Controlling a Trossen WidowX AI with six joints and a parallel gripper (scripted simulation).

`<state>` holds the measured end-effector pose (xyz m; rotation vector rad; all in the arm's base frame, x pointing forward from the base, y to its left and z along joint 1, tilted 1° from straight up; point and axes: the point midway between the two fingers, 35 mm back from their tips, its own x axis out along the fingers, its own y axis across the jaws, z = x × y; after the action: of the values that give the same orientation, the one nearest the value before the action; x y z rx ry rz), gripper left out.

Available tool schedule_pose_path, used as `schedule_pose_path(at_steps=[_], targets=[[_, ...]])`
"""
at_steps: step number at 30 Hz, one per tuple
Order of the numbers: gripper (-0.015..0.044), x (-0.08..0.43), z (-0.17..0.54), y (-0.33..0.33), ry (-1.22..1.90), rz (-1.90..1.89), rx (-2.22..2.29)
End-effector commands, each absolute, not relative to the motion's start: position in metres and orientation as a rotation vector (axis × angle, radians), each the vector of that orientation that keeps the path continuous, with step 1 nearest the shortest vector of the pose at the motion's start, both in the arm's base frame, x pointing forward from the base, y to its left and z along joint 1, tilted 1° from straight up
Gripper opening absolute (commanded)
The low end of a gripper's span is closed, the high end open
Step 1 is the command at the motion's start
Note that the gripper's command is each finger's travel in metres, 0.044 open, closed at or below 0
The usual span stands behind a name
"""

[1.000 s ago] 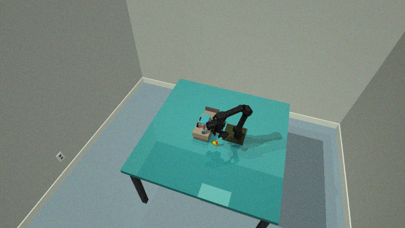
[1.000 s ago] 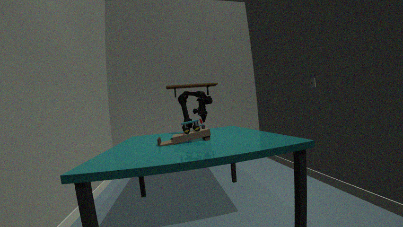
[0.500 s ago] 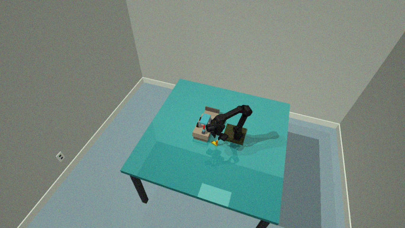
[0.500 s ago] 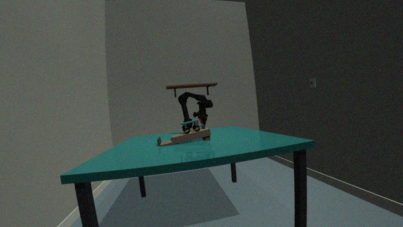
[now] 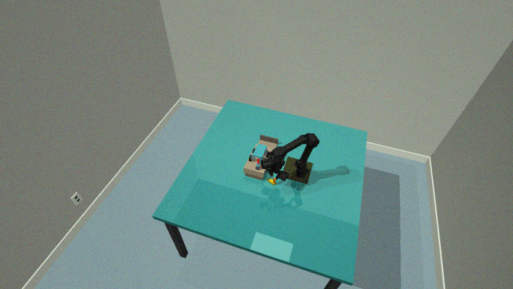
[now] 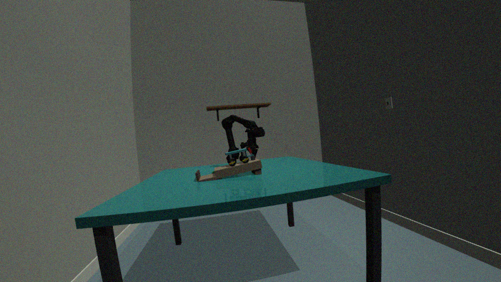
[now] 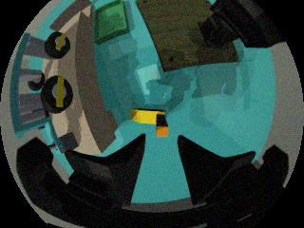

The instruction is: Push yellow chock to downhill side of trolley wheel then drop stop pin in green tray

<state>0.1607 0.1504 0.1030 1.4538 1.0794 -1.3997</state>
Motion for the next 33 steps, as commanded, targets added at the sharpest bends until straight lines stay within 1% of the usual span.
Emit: schedule_pose_path(at_steps=[1, 33], targets=[[0.019, 0.16, 0.094, 0.149, 1.072, -1.409, 1.448], [0.019, 0.16, 0.059, 0.149, 1.072, -1.409, 1.448]])
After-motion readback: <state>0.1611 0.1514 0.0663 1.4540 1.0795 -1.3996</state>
